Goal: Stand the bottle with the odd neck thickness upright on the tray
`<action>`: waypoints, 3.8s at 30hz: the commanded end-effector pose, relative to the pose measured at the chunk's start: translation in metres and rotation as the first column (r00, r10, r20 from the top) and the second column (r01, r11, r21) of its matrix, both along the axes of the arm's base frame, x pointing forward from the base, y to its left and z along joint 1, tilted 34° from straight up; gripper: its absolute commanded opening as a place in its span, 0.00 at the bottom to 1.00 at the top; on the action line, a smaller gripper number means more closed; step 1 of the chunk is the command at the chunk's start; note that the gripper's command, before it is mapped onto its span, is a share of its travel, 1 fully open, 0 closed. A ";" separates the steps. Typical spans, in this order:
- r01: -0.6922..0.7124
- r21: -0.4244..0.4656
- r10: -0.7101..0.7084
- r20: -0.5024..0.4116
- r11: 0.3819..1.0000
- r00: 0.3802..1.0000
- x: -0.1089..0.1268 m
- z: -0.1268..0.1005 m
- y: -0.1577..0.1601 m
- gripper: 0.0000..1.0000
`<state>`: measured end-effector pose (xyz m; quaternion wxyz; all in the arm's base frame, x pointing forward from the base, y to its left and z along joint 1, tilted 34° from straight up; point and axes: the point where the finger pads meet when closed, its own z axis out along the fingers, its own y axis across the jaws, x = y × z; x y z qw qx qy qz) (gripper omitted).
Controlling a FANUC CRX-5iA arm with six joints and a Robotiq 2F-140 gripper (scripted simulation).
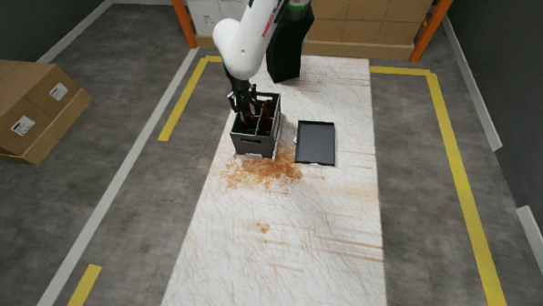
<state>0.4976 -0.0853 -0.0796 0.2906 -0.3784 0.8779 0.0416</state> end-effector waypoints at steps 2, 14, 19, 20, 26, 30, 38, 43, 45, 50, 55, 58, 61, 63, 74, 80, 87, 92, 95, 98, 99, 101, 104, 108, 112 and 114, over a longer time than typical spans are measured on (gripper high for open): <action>0.000 -0.001 0.000 0.001 1.000 1.000 0.000 0.000 -0.001 0.44; 0.000 -0.001 0.000 0.001 1.000 1.000 0.000 0.000 -0.001 0.44; 0.000 -0.001 0.000 0.001 1.000 1.000 0.000 0.000 -0.001 0.44; 0.000 -0.001 0.000 0.001 1.000 1.000 0.000 0.000 -0.001 0.44; 0.000 -0.001 0.000 0.001 1.000 1.000 0.000 0.000 -0.001 0.44; 0.000 -0.001 0.000 0.001 1.000 1.000 0.000 0.000 -0.001 0.10; 0.000 -0.001 0.000 0.001 1.000 1.000 0.000 0.000 -0.001 0.10; 0.000 -0.001 0.000 0.001 1.000 1.000 0.000 0.000 -0.001 0.10; 0.000 -0.001 0.000 0.001 1.000 1.000 0.000 0.000 -0.001 0.10; 0.000 -0.001 0.000 0.001 1.000 1.000 0.000 0.000 -0.001 0.10; 0.000 -0.001 0.000 0.001 1.000 1.000 0.000 0.000 -0.001 0.10; 0.000 -0.001 0.000 0.001 1.000 1.000 0.000 0.000 -0.001 0.10; 0.000 -0.001 0.000 0.001 1.000 1.000 0.000 0.000 -0.001 0.10; 0.000 -0.001 0.000 0.001 1.000 1.000 0.000 0.000 -0.001 0.10; 0.000 -0.001 0.000 0.001 1.000 1.000 0.000 0.000 -0.001 0.10; 0.000 -0.001 0.000 0.001 1.000 1.000 0.000 0.000 -0.001 0.10; 0.000 -0.001 0.000 0.001 1.000 1.000 0.000 0.000 -0.001 0.10; 0.000 -0.001 0.000 0.001 1.000 1.000 0.000 0.000 -0.001 0.10; 0.000 -0.001 0.000 0.001 1.000 1.000 0.000 0.000 -0.001 0.10; 0.000 -0.001 0.000 0.001 1.000 1.000 0.000 0.000 -0.001 0.10; 0.000 -0.001 0.000 0.001 1.000 1.000 0.000 0.001 -0.001 0.10; 0.000 -0.001 0.000 0.001 1.000 1.000 0.000 0.001 -0.001 0.10; 0.000 -0.001 0.000 0.001 1.000 1.000 0.000 0.001 -0.001 0.10; 0.000 -0.001 0.000 0.001 1.000 1.000 -0.001 0.002 -0.001 0.10; 0.000 -0.001 0.000 0.001 1.000 1.000 -0.001 0.003 -0.001 0.10; 0.000 -0.001 0.000 0.001 1.000 1.000 -0.002 0.004 -0.002 0.10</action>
